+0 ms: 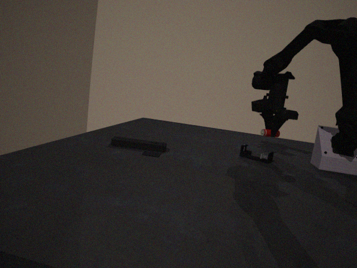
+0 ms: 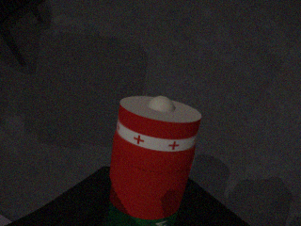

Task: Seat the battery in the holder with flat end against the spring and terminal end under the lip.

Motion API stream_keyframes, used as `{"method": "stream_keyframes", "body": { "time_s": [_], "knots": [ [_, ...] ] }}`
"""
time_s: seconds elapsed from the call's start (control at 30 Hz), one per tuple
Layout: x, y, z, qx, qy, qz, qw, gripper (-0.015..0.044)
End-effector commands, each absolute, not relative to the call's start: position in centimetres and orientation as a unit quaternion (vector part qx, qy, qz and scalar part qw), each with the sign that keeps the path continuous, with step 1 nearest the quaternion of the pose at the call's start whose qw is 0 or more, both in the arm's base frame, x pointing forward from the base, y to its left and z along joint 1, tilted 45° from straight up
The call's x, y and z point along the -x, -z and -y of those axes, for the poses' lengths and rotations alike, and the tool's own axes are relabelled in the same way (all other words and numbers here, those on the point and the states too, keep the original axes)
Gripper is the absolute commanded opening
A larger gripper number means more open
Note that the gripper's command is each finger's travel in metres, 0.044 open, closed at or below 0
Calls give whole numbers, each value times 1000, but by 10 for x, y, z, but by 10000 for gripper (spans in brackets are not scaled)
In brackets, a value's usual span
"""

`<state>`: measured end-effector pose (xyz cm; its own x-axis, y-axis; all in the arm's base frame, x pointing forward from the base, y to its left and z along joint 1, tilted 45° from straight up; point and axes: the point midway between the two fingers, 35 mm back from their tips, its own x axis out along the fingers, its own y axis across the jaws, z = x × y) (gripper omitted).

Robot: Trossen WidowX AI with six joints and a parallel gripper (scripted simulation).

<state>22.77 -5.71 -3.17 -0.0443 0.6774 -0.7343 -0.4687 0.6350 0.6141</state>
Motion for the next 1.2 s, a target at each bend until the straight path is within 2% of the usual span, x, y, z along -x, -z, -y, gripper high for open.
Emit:
{"method": "stream_keyframes", "body": {
  "time_s": [0.0,0.73,1.17],
  "knots": [
    [-239,19,48,-134,-375,-616,680,88],
    [-275,-50,-15,-380,-113,-719,571,88],
    [-276,-44,-24,-388,-84,-710,582,88]
  ]
}}
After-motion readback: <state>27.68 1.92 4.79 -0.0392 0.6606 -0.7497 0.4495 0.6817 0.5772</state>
